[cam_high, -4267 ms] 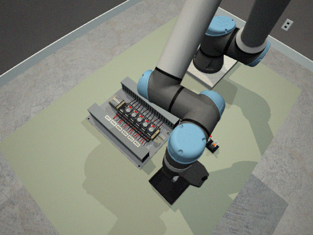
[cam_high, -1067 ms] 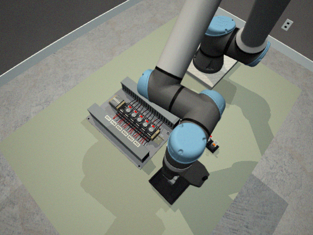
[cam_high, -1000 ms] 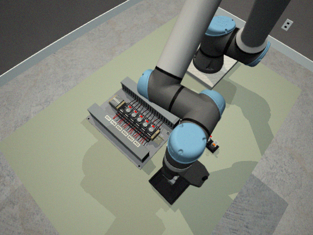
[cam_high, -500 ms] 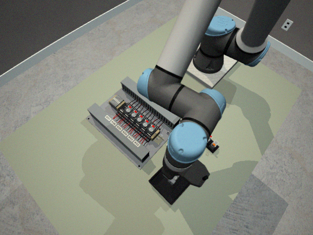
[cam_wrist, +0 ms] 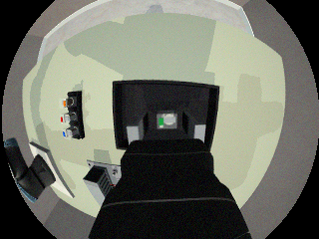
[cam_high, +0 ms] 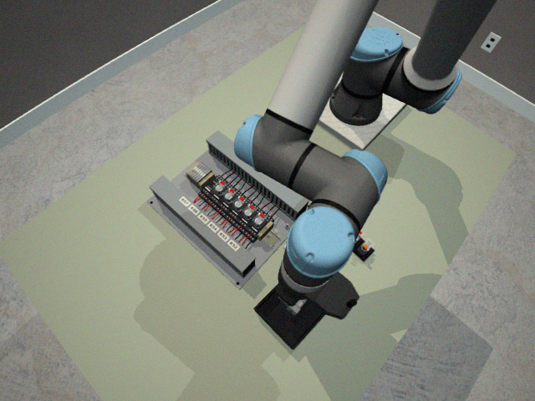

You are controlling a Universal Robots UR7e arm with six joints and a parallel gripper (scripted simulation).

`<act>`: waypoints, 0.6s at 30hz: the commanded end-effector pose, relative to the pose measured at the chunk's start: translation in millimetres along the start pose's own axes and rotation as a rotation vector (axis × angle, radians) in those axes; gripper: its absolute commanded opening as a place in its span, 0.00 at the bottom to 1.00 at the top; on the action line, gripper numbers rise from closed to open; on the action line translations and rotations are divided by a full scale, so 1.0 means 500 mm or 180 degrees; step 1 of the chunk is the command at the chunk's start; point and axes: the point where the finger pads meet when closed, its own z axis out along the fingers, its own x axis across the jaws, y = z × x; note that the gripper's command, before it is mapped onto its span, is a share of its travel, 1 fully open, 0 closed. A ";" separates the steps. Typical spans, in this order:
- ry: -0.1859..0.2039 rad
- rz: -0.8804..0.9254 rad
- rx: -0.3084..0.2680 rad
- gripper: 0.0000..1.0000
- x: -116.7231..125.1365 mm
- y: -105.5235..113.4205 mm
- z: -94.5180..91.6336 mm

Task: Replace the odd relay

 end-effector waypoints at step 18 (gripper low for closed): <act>0.0005 0.0000 0.0001 1.00 0.001 0.000 -0.010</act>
